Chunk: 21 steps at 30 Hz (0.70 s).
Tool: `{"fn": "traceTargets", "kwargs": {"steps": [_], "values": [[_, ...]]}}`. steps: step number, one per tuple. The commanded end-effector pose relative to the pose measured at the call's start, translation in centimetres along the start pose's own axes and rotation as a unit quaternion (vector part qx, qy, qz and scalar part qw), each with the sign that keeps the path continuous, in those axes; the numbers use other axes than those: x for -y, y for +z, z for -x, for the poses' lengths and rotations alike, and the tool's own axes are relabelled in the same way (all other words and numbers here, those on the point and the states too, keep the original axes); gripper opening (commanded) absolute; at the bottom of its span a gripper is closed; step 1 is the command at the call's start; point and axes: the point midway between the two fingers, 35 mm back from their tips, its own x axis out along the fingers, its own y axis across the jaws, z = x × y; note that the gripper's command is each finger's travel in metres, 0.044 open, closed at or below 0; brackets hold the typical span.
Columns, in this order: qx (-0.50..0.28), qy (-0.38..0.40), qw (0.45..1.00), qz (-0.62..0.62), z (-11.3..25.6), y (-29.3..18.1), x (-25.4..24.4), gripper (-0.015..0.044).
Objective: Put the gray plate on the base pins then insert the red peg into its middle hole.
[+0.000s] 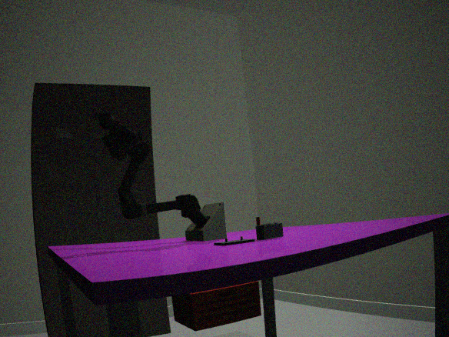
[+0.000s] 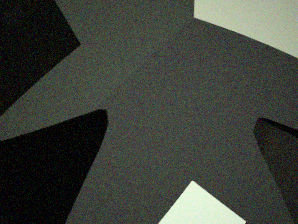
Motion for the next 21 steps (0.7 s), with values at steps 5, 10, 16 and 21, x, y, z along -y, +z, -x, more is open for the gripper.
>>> {"fn": "traceTargets", "kwargs": {"steps": [5, 10, 16, 21], "values": [[-0.209, -0.023, 0.96, -0.185, 1.3, -13.5, -1.9, 0.044], [-0.292, -0.057, 0.938, -0.177, 3.9, -17.9, -1.2, 0.044], [-0.36, -0.092, 0.899, -0.23, 6.3, -22.2, -1.4, 0.044], [-0.456, -0.149, 0.829, -0.286, 11.1, -28.0, -2.1, 0.044]]}}
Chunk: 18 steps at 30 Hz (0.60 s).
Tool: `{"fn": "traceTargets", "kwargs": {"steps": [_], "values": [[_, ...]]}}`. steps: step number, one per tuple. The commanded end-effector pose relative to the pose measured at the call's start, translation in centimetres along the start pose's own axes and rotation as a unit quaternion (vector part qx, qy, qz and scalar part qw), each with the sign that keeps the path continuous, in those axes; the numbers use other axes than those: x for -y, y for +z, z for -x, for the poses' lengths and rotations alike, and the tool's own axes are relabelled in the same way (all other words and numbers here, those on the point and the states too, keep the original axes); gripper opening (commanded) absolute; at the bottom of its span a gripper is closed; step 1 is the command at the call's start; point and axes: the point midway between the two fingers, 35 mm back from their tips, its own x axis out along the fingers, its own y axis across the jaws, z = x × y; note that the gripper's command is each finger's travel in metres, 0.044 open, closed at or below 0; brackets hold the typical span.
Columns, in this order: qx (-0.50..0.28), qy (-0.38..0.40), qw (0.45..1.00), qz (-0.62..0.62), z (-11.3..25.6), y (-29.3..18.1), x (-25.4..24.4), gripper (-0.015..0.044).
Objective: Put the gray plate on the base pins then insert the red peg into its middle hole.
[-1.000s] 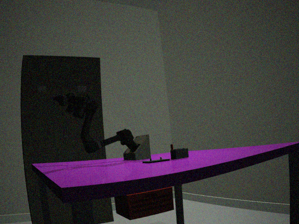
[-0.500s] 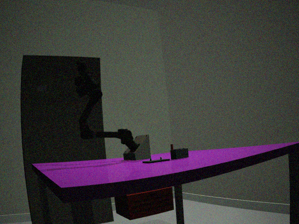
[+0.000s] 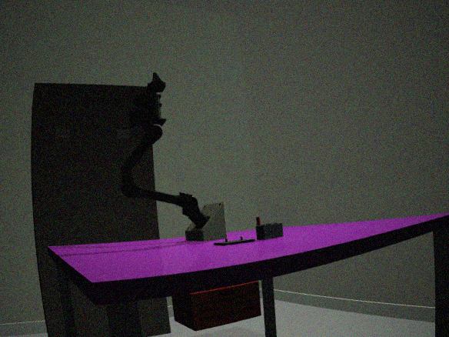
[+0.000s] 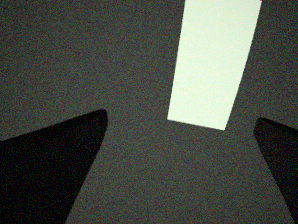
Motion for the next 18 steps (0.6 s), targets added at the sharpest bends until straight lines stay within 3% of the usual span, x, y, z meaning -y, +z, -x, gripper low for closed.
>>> {"fn": "traceTargets", "kwargs": {"steps": [1, 9, 18], "values": [[-0.088, -0.055, 0.993, -0.064, -0.7, -6.1, 3.0, 0.044], [-0.242, -0.206, 0.928, -0.194, 1.6, -17.9, 9.6, 0.044], [-0.35, -0.412, 0.78, -0.313, 9.4, -28.8, 16.6, 0.044]]}}
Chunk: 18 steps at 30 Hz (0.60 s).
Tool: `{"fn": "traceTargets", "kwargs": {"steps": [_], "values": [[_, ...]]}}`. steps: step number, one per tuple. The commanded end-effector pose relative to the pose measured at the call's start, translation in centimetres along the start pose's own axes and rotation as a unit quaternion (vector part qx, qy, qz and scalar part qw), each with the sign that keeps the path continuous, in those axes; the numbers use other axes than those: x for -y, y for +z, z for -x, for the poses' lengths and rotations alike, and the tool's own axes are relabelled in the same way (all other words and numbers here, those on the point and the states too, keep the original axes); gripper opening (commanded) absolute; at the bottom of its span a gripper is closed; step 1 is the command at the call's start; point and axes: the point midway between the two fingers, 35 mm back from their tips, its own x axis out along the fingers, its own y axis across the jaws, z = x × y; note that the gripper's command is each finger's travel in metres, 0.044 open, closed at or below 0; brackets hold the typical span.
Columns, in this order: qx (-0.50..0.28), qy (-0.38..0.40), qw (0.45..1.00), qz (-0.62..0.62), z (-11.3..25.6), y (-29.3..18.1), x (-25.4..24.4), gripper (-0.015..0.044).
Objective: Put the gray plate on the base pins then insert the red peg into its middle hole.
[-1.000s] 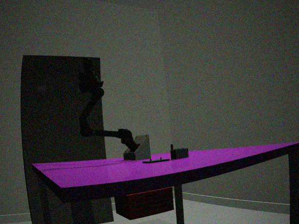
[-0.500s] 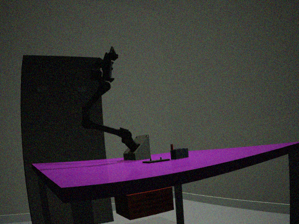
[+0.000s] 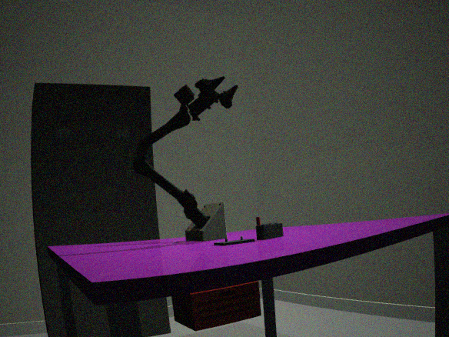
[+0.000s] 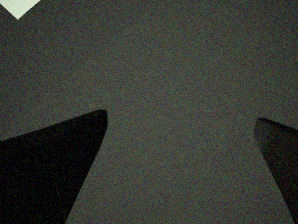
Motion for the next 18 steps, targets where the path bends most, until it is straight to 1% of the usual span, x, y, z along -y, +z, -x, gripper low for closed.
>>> {"fn": "traceTargets", "kwargs": {"steps": [1, 6, 9, 14, 18], "values": [[-0.038, -0.095, 0.992, -0.073, -1.9, -2.0, 5.5, 0.044], [-0.061, -0.219, 0.959, -0.168, -2.7, -4.1, 11.9, 0.044], [-0.066, -0.304, 0.923, -0.227, -2.5, -5.5, 16.2, 0.044], [-0.05, -0.455, 0.83, -0.32, -0.7, -8.0, 23.7, 0.044], [-0.02, -0.569, 0.733, -0.372, 2.1, -10.0, 29.0, 0.044]]}}
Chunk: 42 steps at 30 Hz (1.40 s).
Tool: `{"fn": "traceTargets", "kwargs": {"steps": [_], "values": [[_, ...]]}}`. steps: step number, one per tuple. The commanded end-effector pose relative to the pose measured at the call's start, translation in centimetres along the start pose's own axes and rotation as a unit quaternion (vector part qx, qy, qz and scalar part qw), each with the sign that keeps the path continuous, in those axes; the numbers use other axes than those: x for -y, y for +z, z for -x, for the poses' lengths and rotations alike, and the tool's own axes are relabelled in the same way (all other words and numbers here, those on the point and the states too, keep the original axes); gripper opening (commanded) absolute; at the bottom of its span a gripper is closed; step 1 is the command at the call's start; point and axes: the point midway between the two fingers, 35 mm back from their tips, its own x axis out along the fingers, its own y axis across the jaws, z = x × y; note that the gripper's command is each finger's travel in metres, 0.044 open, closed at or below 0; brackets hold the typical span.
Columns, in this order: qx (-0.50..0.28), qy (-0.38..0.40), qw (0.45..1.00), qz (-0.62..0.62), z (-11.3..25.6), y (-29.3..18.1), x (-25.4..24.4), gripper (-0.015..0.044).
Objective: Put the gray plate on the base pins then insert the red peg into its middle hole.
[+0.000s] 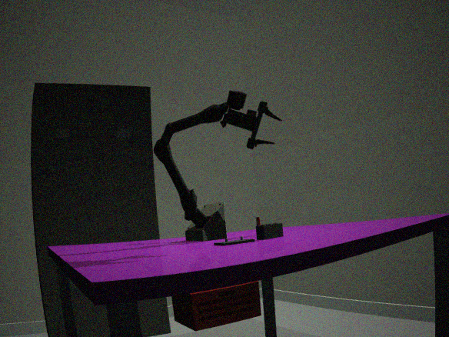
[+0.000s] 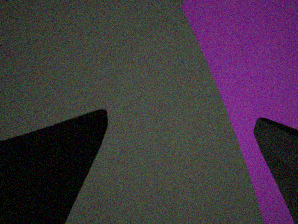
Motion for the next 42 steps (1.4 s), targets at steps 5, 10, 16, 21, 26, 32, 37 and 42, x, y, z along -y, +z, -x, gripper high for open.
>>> {"fn": "traceTargets", "kwargs": {"steps": [5, 10, 16, 21, 26, 32, 37, 42], "values": [[0.104, -0.256, 0.944, -0.178, -5.2, 4.7, 10.5, 0.044], [0.204, -0.394, 0.86, -0.253, -5.7, 7.5, 17.0, 0.044], [0.28, -0.469, 0.789, -0.279, -5.3, 9.4, 20.9, 0.044], [0.28, -0.469, 0.789, -0.279, -5.2, 9.6, 20.9, 0.044], [0.281, -0.469, 0.789, -0.279, -7.0, 10.8, 25.0, 0.044], [0.282, -0.469, 0.789, -0.279, -7.7, 11.2, 26.9, 0.044], [0.282, -0.469, 0.789, -0.279, -8.2, 11.4, 28.1, 0.044], [0.282, -0.469, 0.789, -0.279, -8.5, 11.6, 28.6, 0.044]]}}
